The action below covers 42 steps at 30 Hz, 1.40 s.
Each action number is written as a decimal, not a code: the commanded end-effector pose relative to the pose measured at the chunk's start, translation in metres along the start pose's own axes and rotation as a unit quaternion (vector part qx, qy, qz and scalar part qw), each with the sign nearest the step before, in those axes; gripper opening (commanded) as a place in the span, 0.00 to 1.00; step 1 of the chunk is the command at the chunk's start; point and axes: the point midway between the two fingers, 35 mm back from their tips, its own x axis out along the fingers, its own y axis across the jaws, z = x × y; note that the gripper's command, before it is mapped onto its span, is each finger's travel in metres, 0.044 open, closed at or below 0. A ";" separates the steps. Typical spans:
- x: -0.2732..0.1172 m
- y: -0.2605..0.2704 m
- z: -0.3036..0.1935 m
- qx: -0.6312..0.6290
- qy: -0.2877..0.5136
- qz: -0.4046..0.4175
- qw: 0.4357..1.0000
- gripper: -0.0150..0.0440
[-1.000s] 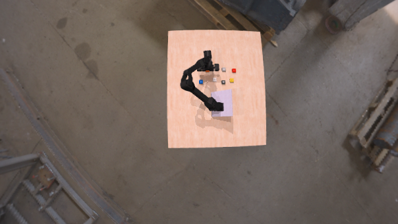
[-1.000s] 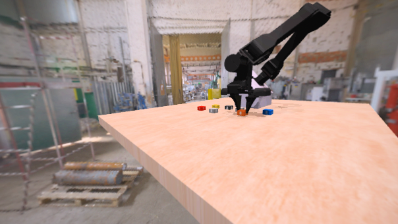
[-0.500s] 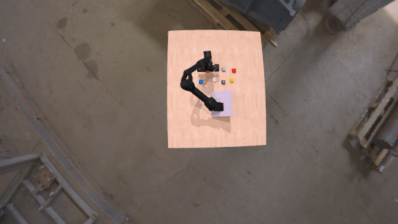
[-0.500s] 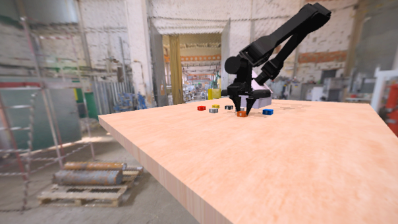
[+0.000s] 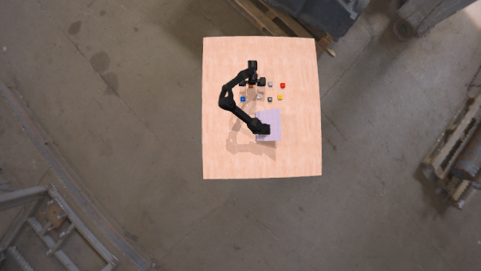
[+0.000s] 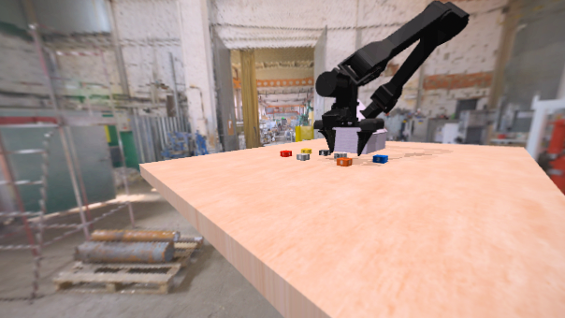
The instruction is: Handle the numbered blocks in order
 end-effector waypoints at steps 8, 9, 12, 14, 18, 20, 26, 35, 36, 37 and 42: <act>-0.084 0.001 0.004 -0.006 -0.006 -0.001 1.000 0.67; -0.092 0.002 0.003 -0.007 -0.006 -0.001 1.000 0.62; -0.095 0.002 0.002 -0.007 -0.006 -0.001 1.000 0.49; -0.095 0.002 0.002 -0.007 -0.006 -0.001 1.000 0.46; -0.095 0.002 0.002 -0.007 -0.006 -0.001 1.000 0.46; -0.095 0.002 0.002 -0.007 -0.006 -0.001 1.000 0.46; -0.099 -0.064 -0.033 -0.003 -0.008 -0.012 1.000 0.46; -0.094 -0.132 -0.111 -0.004 -0.004 -0.004 1.000 0.46; -0.094 -0.132 -0.111 -0.004 -0.004 -0.004 1.000 0.46; -0.094 -0.132 -0.111 -0.004 -0.004 -0.004 1.000 0.46; -0.035 -0.133 -0.108 -0.004 -0.005 -0.005 1.000 0.68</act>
